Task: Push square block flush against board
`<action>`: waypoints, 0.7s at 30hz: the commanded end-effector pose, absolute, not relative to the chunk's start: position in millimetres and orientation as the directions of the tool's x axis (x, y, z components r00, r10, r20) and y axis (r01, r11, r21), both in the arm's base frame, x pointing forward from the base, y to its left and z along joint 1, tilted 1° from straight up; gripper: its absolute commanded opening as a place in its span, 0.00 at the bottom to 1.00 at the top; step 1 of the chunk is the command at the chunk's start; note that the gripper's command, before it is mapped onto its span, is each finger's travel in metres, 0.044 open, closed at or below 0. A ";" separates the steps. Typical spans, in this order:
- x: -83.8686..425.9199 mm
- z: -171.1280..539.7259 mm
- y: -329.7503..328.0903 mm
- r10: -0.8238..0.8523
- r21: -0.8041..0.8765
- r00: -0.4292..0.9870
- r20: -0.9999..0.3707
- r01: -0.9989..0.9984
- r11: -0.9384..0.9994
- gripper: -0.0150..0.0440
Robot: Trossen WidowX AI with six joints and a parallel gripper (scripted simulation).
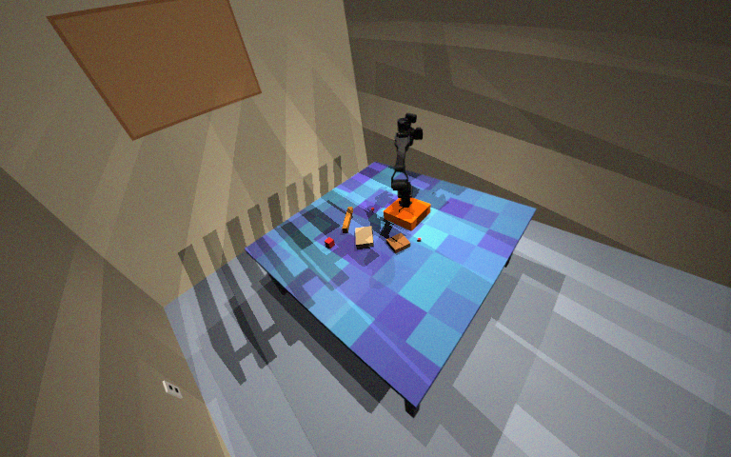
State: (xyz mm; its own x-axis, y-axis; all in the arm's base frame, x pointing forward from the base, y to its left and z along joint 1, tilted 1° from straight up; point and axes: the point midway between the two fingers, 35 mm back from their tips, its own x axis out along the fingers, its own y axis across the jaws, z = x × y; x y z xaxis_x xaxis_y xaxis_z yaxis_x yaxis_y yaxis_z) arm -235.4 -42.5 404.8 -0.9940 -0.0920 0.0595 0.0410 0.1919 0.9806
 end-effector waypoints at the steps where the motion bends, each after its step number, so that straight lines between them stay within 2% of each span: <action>1: -235.4 404.8 -42.5 -0.092 0.981 -0.994 0.060 0.041 0.192 0.89; 4: -236.0 403.9 -46.1 -0.106 0.983 -0.993 0.054 0.034 0.182 0.75; 15: -238.9 389.6 -106.2 -0.322 0.999 -0.946 -0.038 -0.039 -0.004 0.26; 21: -233.6 380.6 -140.6 -0.433 0.992 -0.897 -0.092 -0.044 -0.118 0.25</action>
State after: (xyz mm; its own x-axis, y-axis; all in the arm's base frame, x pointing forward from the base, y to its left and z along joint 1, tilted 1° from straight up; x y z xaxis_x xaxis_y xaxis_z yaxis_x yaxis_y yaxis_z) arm -237.6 -123.8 381.4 -0.9237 -0.3761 -0.0731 -0.0527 -0.0641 0.9965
